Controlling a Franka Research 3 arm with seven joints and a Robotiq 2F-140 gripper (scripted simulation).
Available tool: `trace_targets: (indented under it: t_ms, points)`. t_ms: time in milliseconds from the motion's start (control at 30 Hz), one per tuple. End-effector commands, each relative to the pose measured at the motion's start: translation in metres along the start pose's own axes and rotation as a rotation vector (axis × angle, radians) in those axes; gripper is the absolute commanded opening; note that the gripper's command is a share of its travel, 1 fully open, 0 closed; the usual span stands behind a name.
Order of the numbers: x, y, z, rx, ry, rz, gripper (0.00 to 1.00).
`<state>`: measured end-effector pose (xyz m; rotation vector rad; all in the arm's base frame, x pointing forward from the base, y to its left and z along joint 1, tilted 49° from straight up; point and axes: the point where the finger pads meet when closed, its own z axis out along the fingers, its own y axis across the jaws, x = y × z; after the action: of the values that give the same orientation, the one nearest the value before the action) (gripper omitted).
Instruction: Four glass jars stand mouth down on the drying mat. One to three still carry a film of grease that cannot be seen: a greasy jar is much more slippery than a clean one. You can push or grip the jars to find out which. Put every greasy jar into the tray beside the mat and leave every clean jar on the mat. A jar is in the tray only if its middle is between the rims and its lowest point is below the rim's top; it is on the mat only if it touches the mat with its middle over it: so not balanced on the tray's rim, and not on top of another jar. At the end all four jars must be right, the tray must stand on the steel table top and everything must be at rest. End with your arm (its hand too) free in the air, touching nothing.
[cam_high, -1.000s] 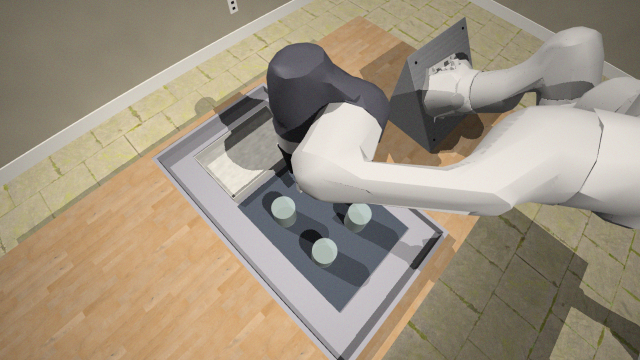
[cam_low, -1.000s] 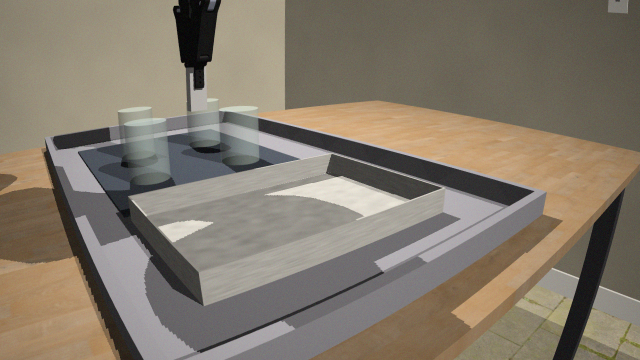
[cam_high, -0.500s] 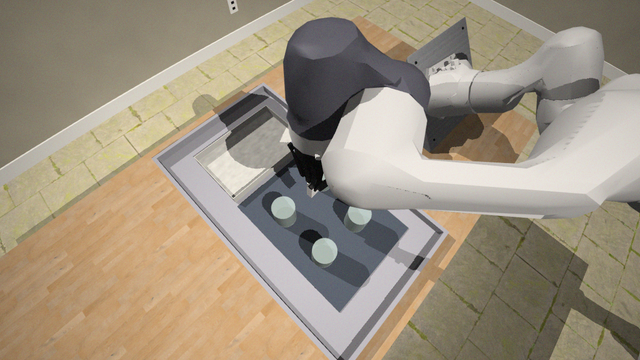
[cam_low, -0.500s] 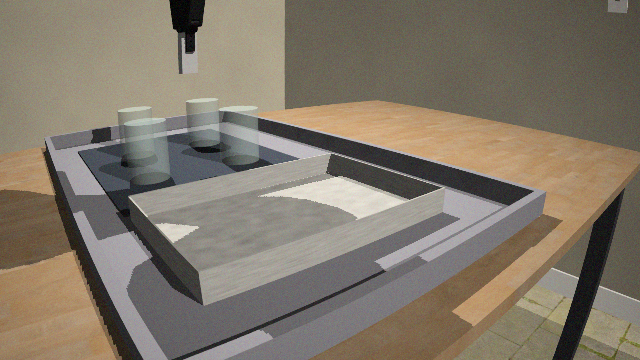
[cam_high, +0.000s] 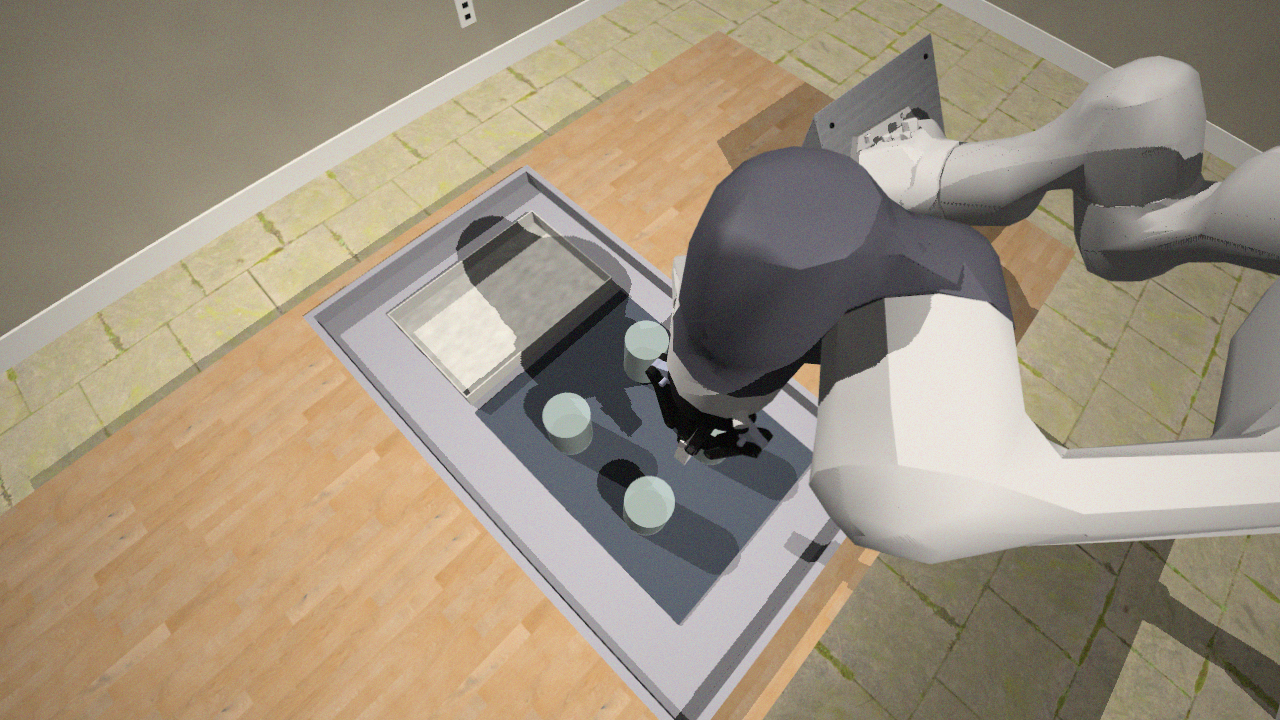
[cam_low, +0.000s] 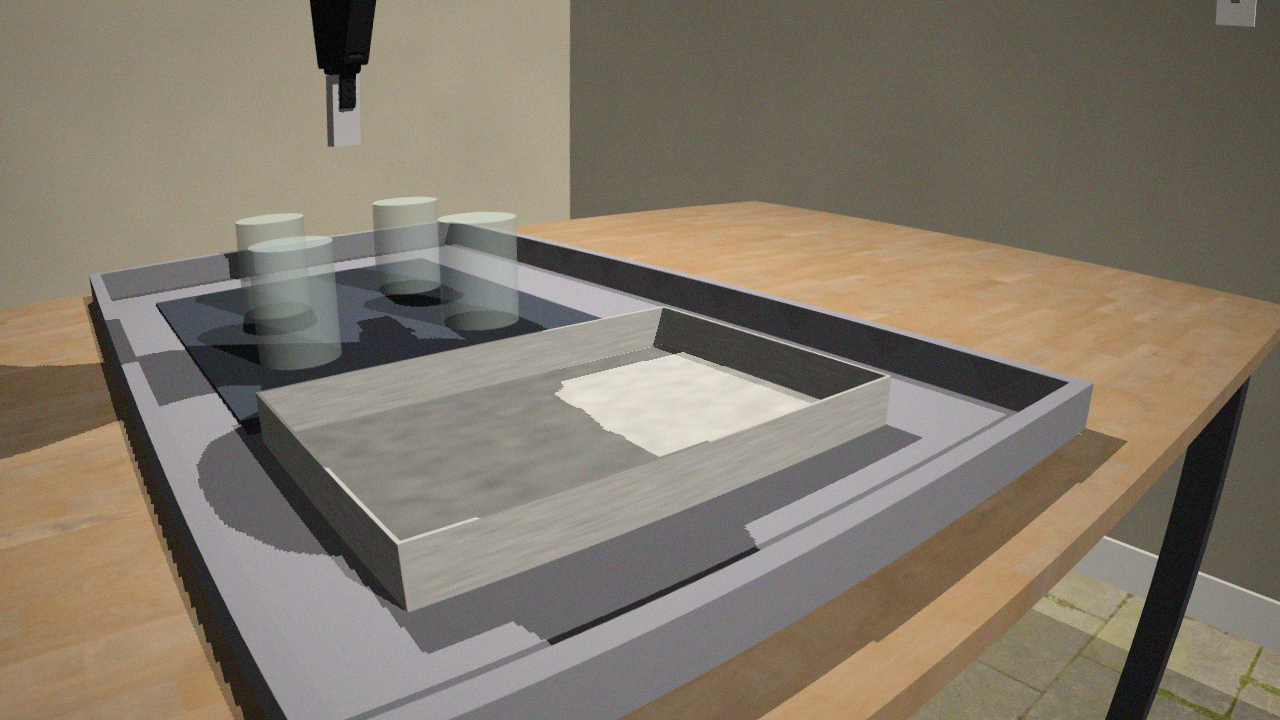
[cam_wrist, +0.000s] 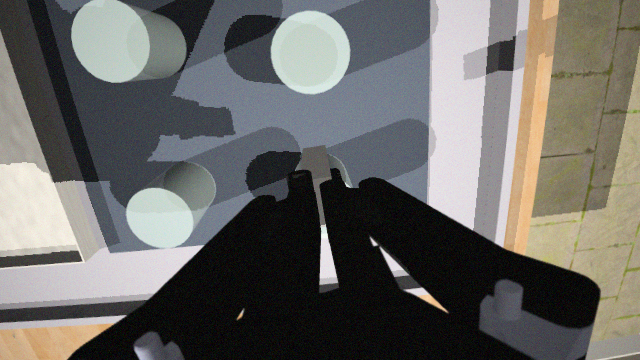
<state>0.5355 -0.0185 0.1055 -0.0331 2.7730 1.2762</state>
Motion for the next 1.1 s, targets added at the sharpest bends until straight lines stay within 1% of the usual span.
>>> trace_targets:
  t_ms: [0,267,333,533,1067]
  points:
    - [0.000,0.004,0.009,0.012,0.001,0.065,0.00]
    - [0.000,0.003,0.047,0.012,0.001,0.065,0.00]
    - [0.000,0.003,0.047,0.012,0.001,0.065,0.00]
    - [0.000,0.003,0.075,0.012,0.001,0.065,0.00]
    - [0.000,0.003,0.075,0.012,0.001,0.065,0.00]
